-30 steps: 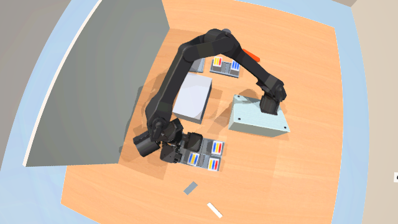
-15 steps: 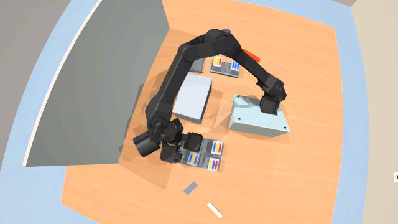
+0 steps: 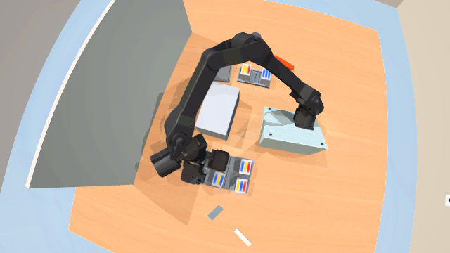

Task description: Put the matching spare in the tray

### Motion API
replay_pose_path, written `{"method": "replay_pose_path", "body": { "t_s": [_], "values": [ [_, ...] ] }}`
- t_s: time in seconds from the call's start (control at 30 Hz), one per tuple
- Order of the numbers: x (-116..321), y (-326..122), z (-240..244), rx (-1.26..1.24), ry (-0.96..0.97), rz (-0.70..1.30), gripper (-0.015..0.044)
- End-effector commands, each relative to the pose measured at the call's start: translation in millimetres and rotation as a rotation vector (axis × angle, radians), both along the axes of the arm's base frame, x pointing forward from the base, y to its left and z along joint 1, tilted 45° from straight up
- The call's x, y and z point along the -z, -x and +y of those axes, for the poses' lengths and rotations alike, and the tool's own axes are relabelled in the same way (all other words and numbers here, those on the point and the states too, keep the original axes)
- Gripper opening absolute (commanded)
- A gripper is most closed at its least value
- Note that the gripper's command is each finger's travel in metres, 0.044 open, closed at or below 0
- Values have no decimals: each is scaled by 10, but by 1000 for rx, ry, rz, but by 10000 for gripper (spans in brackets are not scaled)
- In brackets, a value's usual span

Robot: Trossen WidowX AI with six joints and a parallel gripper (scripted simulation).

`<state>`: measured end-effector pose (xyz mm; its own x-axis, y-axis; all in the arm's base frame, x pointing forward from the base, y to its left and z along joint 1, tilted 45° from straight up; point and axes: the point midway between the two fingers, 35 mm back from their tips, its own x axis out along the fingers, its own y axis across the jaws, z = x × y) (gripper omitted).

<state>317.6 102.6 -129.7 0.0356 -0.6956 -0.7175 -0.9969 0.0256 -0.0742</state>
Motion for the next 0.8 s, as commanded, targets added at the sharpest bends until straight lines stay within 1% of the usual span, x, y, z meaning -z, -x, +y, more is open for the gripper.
{"method": "replay_pose_path", "body": {
  "t_s": [0.0,0.33,0.5,0.77],
  "values": [
    [8,2,-13,-5,6,3,300],
    [8,2,-13,-5,6,3,300],
    [0,0,0,0,0,0,169],
    [0,0,0,0,0,0,115]
  ]
}}
